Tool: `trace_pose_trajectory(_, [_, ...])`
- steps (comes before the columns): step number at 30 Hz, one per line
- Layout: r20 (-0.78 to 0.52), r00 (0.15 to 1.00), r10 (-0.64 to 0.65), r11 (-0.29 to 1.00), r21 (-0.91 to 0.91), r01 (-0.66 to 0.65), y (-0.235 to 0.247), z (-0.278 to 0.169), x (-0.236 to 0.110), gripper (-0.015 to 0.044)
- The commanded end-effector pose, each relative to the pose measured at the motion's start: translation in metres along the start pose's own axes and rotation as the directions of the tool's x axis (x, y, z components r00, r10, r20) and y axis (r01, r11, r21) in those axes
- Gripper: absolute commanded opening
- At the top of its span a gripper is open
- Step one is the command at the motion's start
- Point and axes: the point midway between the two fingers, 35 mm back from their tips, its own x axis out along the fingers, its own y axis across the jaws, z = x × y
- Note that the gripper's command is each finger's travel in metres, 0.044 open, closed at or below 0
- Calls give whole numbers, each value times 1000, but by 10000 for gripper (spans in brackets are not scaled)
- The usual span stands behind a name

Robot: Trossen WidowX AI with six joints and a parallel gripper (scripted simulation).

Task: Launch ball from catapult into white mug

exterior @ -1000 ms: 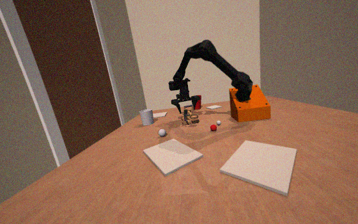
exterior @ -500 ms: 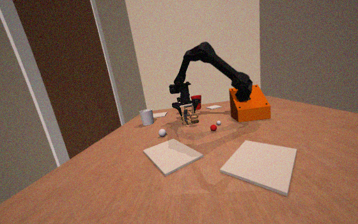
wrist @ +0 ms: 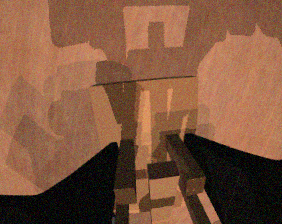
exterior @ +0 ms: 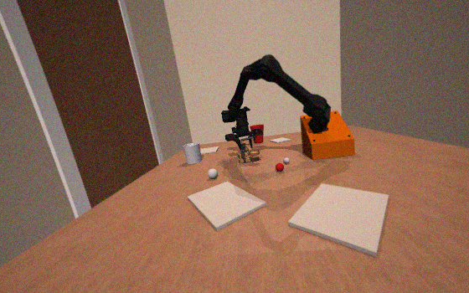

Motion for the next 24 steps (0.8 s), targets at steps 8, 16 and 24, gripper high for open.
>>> trace_pose_trajectory(8, [2,1000,-1,1000,0,1,0,1,-50,0])
trace_pose_trajectory(16, [2,1000,0,976,-217,0,0,1,-50,0])
trace_pose_trajectory(24, [1,1000,1,882,-470,-1,3,1,-49,0])
